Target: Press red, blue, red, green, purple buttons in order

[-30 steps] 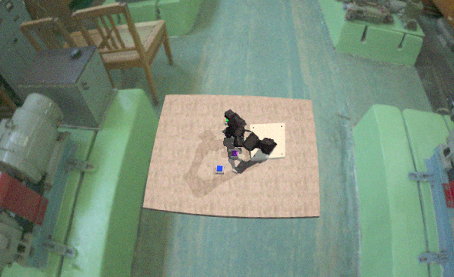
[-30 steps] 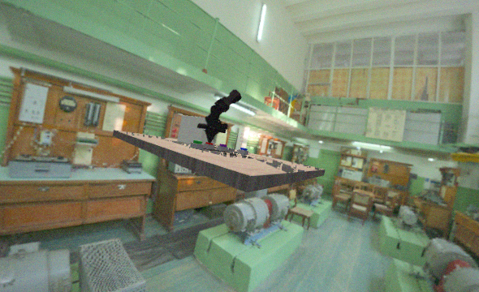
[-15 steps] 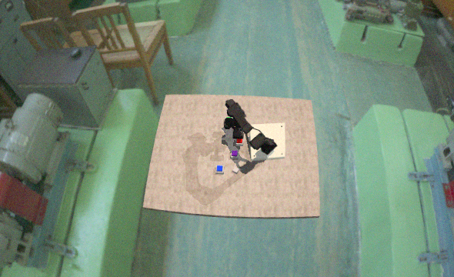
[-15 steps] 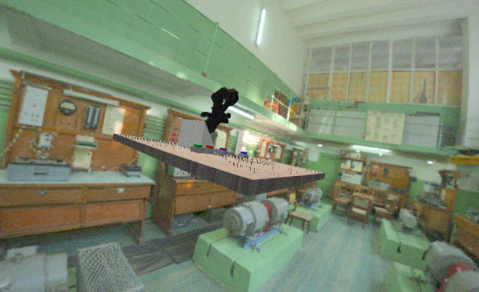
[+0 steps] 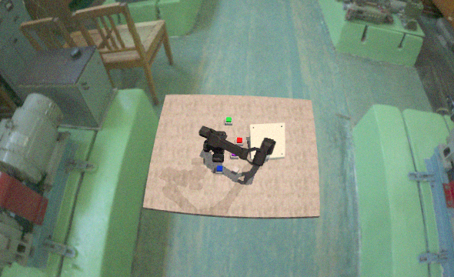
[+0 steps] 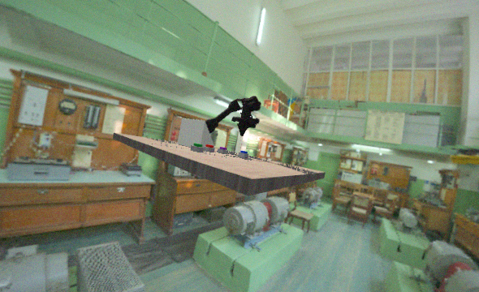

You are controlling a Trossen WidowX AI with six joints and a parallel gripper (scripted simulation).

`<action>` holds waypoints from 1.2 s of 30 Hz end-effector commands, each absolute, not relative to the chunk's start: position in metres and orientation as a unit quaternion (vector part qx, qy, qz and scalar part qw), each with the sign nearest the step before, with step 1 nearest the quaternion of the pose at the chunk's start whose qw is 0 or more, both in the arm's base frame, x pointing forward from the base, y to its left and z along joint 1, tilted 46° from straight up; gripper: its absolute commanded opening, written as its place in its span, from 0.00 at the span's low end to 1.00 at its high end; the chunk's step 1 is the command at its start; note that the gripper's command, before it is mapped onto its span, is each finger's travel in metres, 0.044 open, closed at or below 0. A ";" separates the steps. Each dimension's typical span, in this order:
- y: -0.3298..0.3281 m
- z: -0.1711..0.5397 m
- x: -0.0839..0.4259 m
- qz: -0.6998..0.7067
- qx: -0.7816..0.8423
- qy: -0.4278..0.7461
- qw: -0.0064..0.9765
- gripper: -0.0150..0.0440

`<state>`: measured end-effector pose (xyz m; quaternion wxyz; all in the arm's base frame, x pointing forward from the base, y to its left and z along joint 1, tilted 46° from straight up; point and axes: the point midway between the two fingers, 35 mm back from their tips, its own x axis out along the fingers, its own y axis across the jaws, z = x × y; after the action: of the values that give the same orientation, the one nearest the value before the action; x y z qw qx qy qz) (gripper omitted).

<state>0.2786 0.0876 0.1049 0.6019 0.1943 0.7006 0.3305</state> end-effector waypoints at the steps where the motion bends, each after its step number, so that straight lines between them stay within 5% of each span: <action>1: 0.125 0.138 0.276 0.341 0.204 0.699 0.595 0.29; 36: 0.188 0.076 0.257 0.342 0.205 0.698 0.594 0.29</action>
<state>0.2581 0.1853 0.0791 0.5953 0.2019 0.6983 0.3423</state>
